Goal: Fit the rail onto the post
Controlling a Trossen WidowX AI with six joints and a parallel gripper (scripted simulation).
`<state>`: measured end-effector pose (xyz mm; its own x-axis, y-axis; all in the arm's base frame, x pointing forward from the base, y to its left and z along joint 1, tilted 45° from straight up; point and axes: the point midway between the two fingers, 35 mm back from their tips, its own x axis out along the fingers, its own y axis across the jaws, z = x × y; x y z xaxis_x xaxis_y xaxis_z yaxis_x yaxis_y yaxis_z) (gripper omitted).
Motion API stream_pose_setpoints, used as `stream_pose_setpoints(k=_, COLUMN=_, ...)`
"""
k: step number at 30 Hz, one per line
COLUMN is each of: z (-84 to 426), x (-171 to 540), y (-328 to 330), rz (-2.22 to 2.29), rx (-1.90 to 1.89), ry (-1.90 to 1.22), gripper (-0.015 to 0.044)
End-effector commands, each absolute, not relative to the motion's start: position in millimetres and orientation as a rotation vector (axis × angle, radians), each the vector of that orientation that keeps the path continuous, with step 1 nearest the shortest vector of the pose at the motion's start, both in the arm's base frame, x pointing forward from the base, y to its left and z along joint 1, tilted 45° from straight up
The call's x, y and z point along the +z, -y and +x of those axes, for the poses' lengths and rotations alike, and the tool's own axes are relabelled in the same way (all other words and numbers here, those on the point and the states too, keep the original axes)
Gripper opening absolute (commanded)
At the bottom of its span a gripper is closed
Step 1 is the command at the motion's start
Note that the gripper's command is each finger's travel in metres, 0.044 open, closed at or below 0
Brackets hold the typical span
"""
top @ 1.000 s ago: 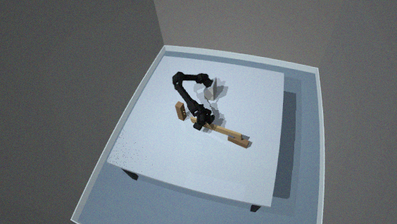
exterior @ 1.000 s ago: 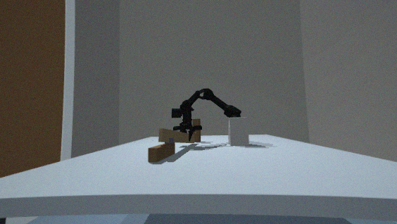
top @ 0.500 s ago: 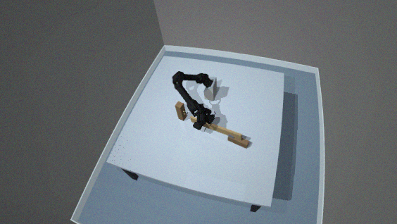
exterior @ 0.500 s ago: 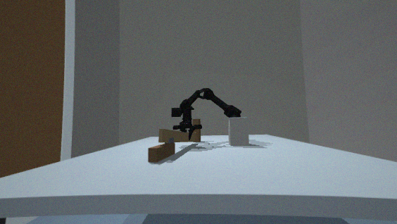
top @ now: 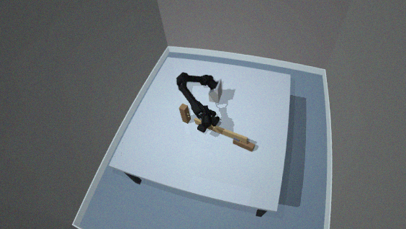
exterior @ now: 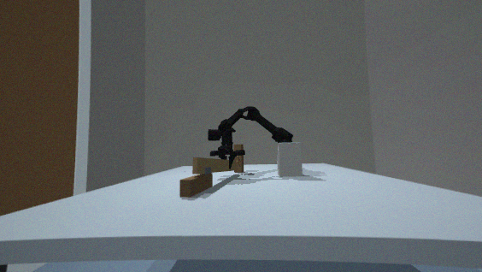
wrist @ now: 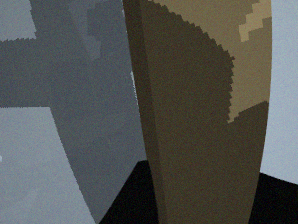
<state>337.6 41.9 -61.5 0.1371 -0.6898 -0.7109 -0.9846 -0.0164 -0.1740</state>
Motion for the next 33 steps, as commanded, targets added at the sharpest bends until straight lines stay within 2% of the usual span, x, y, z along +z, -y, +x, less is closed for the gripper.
stream_pose_setpoints(k=1, z=338.0, x=-58.7, y=-47.5, rz=-1.769, rx=0.586, ry=-1.603, gripper=0.0000)
stream_pose_setpoints(k=33, z=335.3, x=-47.4, y=-58.6, rz=-1.768, rx=0.587, ry=-1.603, gripper=0.0000)
